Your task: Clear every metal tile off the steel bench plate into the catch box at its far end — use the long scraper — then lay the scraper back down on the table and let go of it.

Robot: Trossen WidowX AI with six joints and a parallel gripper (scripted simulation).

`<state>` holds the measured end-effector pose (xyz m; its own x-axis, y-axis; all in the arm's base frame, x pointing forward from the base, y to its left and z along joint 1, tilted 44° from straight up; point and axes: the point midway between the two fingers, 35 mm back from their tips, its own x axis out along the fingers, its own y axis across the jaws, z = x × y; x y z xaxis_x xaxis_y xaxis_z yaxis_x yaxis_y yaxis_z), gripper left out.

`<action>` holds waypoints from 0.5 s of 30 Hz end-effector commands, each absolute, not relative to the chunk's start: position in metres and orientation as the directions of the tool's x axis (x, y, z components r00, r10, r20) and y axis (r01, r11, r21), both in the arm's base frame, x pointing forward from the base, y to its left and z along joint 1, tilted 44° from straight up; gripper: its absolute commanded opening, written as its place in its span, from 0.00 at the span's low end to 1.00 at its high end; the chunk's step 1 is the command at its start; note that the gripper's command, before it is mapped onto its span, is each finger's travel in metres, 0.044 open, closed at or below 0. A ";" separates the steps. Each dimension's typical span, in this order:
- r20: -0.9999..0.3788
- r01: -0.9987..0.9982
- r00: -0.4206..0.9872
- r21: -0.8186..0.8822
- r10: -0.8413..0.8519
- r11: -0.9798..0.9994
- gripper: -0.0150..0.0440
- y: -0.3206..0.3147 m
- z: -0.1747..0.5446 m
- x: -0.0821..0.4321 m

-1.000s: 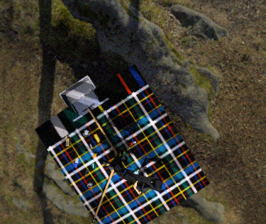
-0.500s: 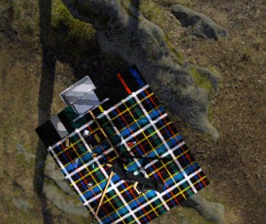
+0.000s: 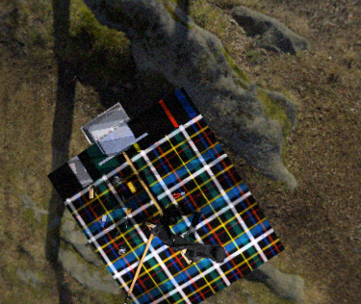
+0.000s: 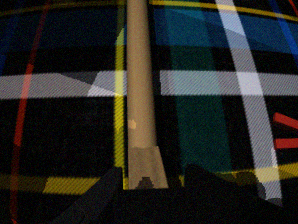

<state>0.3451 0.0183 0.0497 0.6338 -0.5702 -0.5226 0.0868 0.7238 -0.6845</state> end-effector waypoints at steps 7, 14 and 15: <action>-0.518 0.091 0.639 -0.683 -0.568 0.725 0.25 0.017 0.047 0.328; -0.519 0.090 0.639 -0.684 -0.569 0.724 0.25 0.017 0.046 0.324; -0.519 0.089 0.638 -0.684 -0.569 0.724 0.25 0.017 0.046 0.324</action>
